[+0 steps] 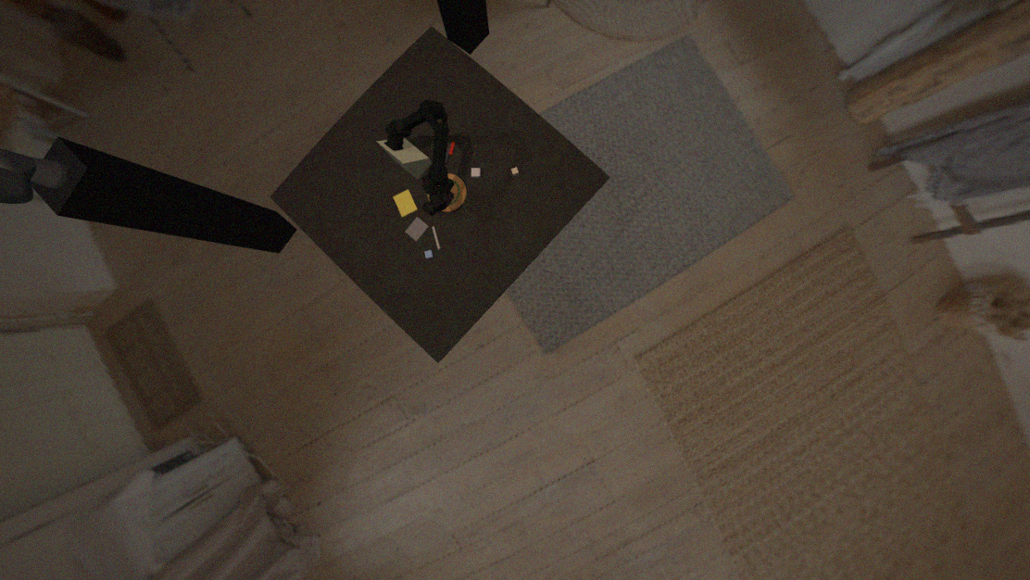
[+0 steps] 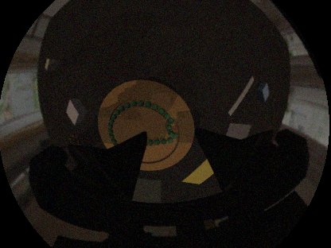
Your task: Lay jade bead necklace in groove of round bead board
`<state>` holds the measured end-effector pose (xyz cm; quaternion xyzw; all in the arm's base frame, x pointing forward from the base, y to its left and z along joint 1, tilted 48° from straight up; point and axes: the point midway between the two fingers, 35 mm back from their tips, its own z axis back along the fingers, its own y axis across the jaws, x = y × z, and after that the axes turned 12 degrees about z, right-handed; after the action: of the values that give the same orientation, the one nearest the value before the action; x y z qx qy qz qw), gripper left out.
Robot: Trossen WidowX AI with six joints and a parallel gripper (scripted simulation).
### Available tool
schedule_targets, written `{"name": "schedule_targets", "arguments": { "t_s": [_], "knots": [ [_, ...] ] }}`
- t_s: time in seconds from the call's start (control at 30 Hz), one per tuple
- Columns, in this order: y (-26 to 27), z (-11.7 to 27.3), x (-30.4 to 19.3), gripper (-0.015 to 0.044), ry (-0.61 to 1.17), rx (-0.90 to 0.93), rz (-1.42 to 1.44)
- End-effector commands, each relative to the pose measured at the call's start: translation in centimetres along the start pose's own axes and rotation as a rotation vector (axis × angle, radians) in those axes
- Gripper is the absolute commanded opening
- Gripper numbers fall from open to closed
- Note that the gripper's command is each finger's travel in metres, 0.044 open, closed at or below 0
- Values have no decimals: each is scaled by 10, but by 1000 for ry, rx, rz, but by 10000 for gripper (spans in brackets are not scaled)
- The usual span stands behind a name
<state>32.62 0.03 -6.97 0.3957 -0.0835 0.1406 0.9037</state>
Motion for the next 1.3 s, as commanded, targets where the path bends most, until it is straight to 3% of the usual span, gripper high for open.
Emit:
{"name": "schedule_targets", "arguments": {
  "t_s": [0.0, 0.13, 1.27],
  "knots": [
    [3, 11, -2, 204, -1, -6, -40],
    [3, 4, -2, 120, -1, -5, -40],
    [3, -29, -2, 120, -2, -4, -40]
  ]
}}
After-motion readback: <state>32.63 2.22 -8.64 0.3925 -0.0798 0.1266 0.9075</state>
